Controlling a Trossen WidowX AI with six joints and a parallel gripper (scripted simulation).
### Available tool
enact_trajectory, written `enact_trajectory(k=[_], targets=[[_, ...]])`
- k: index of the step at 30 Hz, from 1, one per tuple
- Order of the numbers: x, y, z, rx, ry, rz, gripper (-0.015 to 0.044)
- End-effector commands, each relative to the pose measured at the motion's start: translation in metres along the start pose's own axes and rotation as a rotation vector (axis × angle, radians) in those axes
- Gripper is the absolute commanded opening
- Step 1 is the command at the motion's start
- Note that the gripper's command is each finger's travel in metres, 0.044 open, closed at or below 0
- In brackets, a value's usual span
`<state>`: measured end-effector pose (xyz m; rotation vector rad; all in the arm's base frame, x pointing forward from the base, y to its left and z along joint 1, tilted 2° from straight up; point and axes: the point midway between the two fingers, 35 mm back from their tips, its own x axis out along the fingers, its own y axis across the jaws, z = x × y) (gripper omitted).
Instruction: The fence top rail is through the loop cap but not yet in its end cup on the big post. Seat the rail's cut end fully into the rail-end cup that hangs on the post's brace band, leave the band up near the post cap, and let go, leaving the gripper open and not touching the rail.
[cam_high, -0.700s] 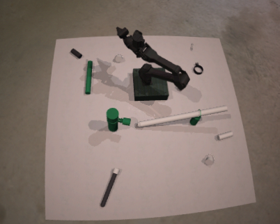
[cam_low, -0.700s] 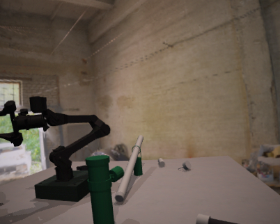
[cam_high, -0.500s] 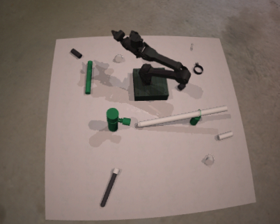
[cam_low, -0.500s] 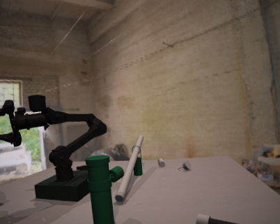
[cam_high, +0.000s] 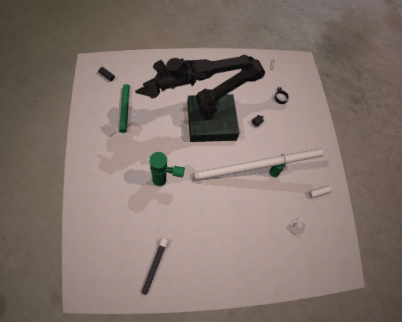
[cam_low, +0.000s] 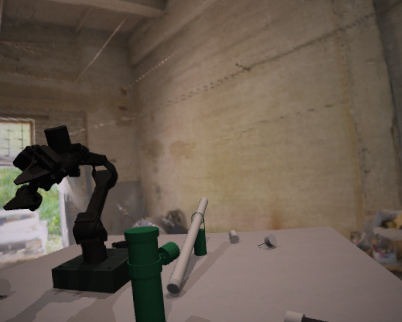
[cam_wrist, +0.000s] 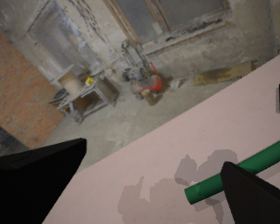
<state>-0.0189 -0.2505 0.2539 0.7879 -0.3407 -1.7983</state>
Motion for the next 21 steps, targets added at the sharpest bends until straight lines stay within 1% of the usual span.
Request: enact_trajectory(k=[1, 5, 10, 16, 21], targets=[[-0.004, 0.033, -0.036, -0.159, 0.167, 0.101, 0.044], [-0.021, 0.067, -0.077, -0.326, 0.335, 0.233, 0.044], [-0.054, 0.097, -0.126, -0.572, 0.521, 0.397, 0.044], [-0.111, 0.117, -0.183, -0.924, 0.718, 0.625, 0.044], [-0.169, 0.117, -0.222, -1.226, 0.846, 0.837, 0.044]])
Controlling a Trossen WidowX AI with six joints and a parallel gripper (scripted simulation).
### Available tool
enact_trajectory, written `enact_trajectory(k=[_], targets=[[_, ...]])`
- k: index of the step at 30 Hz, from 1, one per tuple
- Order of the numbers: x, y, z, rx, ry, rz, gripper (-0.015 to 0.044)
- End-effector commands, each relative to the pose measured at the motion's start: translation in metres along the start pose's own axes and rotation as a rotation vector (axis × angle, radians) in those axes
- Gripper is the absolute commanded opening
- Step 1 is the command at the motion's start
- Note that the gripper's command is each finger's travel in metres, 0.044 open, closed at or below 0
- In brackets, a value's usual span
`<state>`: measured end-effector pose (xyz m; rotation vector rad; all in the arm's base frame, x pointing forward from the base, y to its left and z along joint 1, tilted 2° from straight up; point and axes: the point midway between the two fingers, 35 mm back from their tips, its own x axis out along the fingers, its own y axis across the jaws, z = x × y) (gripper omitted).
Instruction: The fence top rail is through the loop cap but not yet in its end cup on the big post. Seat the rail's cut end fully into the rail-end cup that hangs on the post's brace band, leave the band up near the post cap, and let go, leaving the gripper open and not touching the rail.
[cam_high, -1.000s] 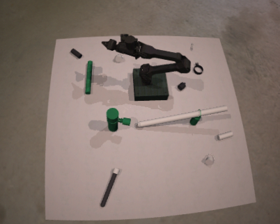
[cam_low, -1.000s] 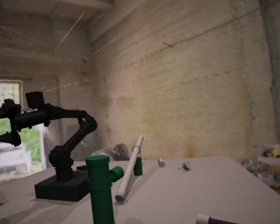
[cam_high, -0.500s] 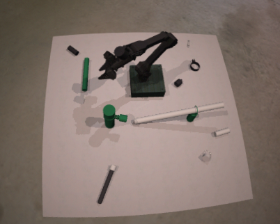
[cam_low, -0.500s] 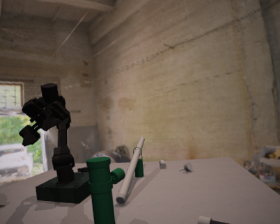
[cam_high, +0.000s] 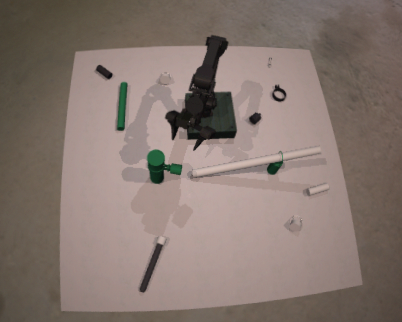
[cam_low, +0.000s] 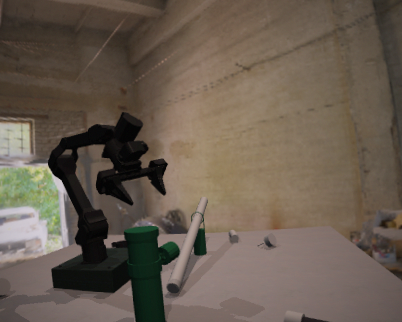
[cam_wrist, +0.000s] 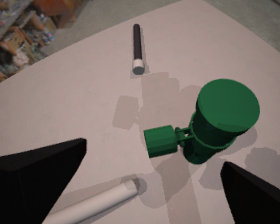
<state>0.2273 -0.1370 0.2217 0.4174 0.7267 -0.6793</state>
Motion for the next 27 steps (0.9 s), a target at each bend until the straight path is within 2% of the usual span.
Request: enact_trajectory(k=[1, 6, 9, 17, 27], targets=[[-0.001, 0.046, -0.018, -0.231, 0.105, 0.115, 0.044], [-0.015, 0.104, -0.054, -0.569, 0.228, 0.276, 0.044], [-0.021, 0.119, -0.067, -0.67, 0.259, 0.322, 0.044], [-0.017, 0.115, -0.062, -0.737, 0.247, 0.322, 0.044], [0.023, 0.063, -0.025, -1.377, 0.151, 0.307, 0.044]])
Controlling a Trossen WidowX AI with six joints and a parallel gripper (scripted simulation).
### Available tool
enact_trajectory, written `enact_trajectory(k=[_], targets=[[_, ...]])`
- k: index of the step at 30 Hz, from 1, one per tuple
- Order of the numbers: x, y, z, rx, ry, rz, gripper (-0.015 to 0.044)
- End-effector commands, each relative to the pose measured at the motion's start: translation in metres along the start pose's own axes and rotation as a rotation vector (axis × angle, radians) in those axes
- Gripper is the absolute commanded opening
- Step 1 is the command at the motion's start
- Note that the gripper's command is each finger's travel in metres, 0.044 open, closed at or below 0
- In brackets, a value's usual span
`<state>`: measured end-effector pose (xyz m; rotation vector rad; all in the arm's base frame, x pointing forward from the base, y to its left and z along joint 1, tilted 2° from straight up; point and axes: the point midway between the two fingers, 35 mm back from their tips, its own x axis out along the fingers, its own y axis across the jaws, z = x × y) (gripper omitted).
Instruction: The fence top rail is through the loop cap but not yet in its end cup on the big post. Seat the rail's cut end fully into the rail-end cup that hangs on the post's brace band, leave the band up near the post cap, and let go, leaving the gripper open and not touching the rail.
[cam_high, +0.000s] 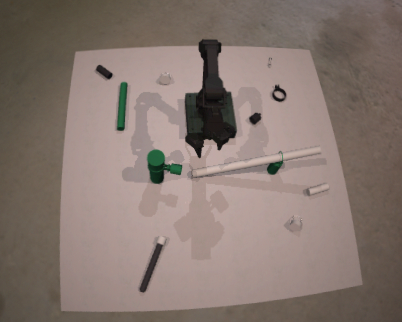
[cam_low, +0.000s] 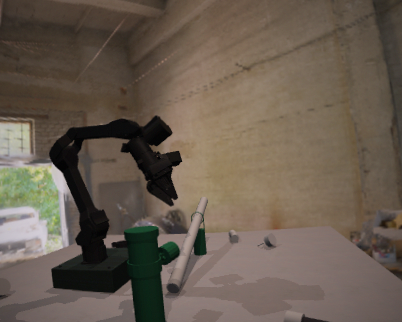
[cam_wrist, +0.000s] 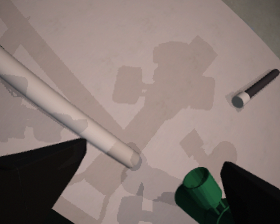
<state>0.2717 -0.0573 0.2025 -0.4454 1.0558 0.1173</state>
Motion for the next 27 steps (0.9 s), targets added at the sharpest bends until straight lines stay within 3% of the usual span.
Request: enact_trajectory(k=[1, 9, 22, 27], targets=[[0.011, -0.032, -0.019, -0.323, 0.037, -0.023, 0.044], [0.018, -0.08, -0.059, -0.817, 0.109, -0.051, 0.044], [0.019, -0.081, -0.061, -0.828, 0.111, -0.052, 0.044], [0.048, -0.073, -0.074, -0.827, 0.111, -0.052, 0.044]])
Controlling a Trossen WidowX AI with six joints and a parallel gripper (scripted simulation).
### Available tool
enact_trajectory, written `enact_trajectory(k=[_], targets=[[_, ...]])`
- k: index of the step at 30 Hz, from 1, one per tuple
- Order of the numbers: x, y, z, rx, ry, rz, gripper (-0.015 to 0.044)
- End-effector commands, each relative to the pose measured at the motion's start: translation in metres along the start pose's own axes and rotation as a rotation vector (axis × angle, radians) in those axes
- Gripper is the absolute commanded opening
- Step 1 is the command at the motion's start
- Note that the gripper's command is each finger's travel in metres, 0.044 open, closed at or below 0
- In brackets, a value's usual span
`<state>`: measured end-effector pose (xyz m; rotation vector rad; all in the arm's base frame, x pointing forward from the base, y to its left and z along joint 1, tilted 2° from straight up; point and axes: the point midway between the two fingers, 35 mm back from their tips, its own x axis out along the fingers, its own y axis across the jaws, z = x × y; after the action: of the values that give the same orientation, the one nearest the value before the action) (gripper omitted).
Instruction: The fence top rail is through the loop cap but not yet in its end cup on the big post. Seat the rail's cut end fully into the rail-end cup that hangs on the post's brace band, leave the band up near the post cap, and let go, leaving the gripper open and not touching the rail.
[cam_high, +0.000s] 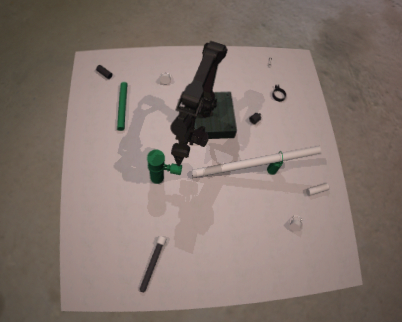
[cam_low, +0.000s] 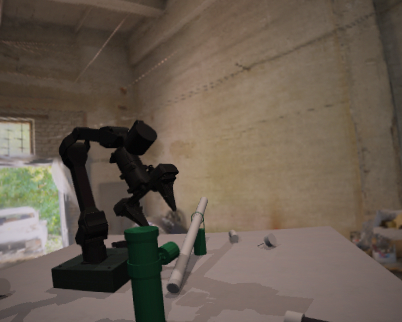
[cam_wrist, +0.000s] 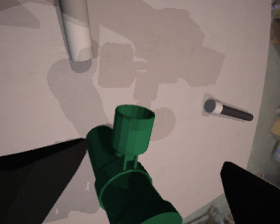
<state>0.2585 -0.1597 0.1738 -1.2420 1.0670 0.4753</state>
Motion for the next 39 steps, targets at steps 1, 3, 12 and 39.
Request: enact_trajectory(k=[1, 3, 12, 39], targets=[[0.026, 0.018, 0.001, -0.005, -0.006, 0.019, 0.044], [0.033, 0.023, 0.001, -0.005, -0.006, 0.019, 0.044], [0.04, 0.022, 0.001, -0.005, -0.006, 0.018, 0.044], [0.084, 0.022, 0.001, -0.005, -0.006, 0.016, 0.044]])
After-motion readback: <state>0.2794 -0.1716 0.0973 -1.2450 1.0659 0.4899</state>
